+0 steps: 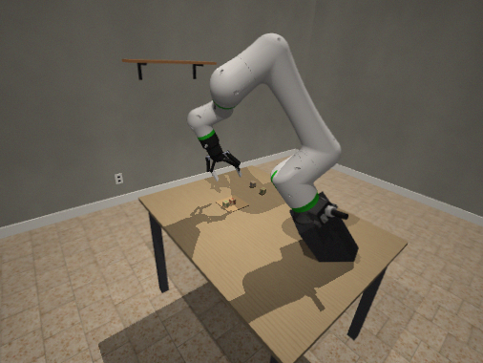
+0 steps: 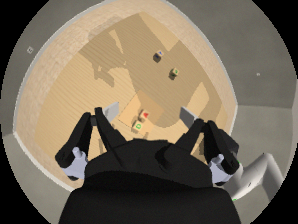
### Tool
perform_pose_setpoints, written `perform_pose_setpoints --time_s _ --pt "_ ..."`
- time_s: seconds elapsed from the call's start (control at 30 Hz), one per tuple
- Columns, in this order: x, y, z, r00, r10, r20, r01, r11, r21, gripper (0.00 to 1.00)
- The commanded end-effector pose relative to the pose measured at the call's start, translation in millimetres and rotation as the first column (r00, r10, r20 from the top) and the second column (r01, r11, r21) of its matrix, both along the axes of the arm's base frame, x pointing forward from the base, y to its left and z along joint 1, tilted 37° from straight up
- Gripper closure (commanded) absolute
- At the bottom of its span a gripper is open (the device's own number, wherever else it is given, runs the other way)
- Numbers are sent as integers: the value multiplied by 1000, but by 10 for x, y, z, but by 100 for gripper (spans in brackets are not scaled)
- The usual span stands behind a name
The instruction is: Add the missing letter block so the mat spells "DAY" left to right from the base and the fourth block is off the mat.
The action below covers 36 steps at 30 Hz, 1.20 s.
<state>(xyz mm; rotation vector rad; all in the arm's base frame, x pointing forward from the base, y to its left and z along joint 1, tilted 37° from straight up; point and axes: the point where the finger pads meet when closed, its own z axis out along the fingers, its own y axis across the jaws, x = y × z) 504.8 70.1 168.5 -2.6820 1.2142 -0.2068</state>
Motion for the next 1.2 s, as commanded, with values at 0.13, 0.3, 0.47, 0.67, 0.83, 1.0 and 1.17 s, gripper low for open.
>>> perform_pose_setpoints --time_s 0.13,0.3,0.47,0.67,0.83,1.0,1.17 --pt "-28 96 -155 991 -136 11 136 989 54 0" --pt "-28 96 -155 991 -136 11 136 989 54 0" --pt "-45 139 -225 980 -198 12 196 977 80 0" --pt "-45 139 -225 980 -198 12 196 977 80 0" --pt "-80 211 -347 953 -304 7 301 945 128 0" --pt "-80 211 -347 953 -304 7 301 945 128 0" --pt "-114 267 -447 921 -390 -4 385 907 170 0"
